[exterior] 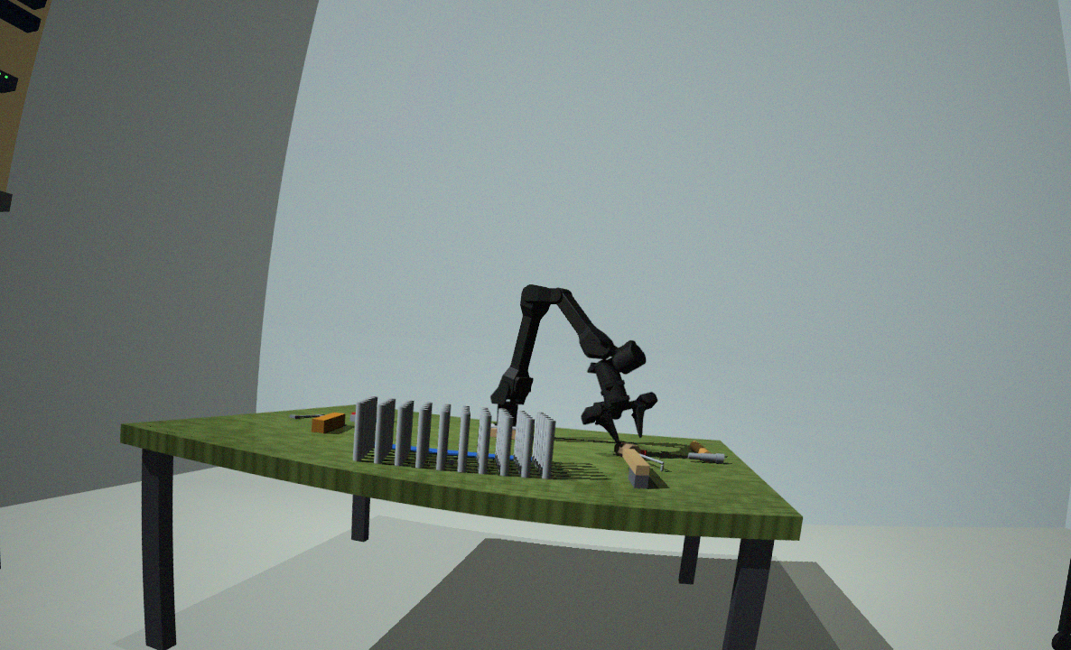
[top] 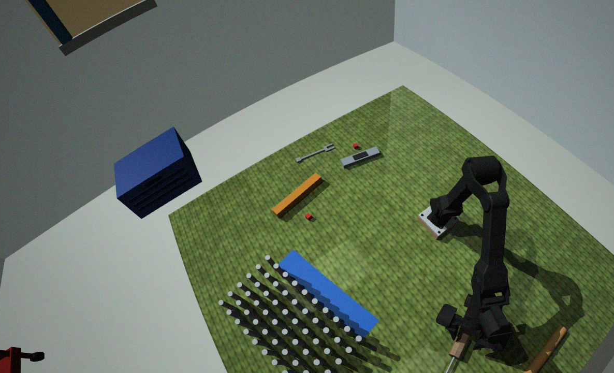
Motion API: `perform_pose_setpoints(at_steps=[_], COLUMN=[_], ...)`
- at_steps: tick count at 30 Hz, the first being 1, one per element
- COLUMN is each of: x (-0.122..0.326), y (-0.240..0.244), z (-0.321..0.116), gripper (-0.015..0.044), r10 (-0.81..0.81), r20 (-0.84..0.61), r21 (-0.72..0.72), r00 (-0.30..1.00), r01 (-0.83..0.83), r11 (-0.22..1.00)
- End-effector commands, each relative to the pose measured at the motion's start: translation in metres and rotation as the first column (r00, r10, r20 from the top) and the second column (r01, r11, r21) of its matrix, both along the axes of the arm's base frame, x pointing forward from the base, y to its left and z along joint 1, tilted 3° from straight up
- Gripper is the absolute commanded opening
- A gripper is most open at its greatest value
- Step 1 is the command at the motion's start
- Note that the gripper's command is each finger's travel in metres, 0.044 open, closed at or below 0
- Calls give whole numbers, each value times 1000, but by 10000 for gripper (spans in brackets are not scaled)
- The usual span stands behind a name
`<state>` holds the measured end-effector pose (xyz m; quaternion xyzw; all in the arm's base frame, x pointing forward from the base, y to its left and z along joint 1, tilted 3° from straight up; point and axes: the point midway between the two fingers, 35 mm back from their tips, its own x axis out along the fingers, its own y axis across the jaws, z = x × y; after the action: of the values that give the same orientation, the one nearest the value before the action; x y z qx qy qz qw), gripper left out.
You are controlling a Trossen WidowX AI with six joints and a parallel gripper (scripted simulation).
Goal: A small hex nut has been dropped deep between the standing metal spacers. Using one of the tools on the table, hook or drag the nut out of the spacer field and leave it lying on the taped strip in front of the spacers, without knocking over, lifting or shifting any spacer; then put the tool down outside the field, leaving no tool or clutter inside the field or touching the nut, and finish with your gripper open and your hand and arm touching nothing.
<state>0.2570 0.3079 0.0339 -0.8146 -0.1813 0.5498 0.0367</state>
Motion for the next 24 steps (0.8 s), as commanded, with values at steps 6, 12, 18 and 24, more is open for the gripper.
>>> perform_pose_setpoints(at_steps=[6, 12, 18, 24], x=[-2, -3, -3, -3], y=[-2, -3, -3, -3], z=[-20, -28, -29, -29], gripper=[280, 280, 195, 155], r10=[6, 6, 6, 6], r20=[-9, -9, -9, -9], r21=[-6, -6, -6, -6], r00=[1000, 1000, 1000, 1000], r01=[-6, -6, -6, -6], r11=[1000, 1000, 1000, 1000])
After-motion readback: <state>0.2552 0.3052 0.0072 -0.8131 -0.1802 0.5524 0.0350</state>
